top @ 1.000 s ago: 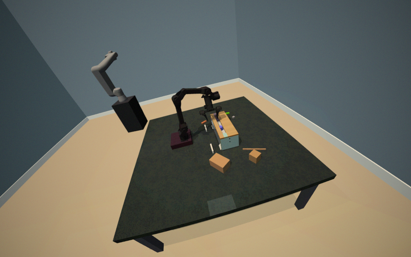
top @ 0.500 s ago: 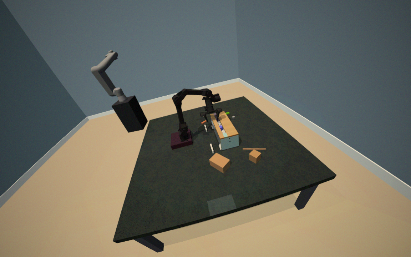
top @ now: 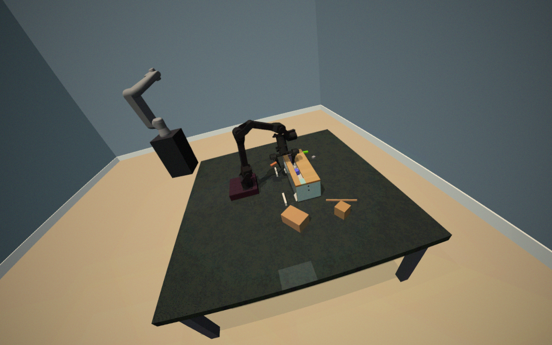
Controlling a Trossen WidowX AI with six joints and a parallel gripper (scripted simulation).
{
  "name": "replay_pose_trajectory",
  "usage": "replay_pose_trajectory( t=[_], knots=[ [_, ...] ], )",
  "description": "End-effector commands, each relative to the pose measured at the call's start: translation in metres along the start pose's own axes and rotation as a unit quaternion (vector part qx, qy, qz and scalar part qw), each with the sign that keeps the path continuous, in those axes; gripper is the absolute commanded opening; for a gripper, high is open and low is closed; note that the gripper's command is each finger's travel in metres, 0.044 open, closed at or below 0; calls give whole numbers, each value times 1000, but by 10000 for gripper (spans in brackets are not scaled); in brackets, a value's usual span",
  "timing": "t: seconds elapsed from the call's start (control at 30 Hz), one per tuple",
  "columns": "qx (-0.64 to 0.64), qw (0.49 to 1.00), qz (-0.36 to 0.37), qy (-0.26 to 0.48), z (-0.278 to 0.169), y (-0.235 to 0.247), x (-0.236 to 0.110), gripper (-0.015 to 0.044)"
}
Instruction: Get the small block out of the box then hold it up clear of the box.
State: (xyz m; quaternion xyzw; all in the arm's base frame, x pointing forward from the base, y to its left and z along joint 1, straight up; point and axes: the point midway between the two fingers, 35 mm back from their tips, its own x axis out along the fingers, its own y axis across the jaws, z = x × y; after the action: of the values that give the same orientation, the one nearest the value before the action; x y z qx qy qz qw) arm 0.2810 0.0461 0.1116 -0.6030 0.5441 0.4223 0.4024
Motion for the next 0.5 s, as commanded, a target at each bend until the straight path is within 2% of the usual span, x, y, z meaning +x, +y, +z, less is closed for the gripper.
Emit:
replay_pose_trajectory(
  t=[0.0,0.47],
  knots=[
    [-3,1000,-1,2,2,-1,7,400],
    [-3,1000,-1,2,8,0,29,400]
  ],
)
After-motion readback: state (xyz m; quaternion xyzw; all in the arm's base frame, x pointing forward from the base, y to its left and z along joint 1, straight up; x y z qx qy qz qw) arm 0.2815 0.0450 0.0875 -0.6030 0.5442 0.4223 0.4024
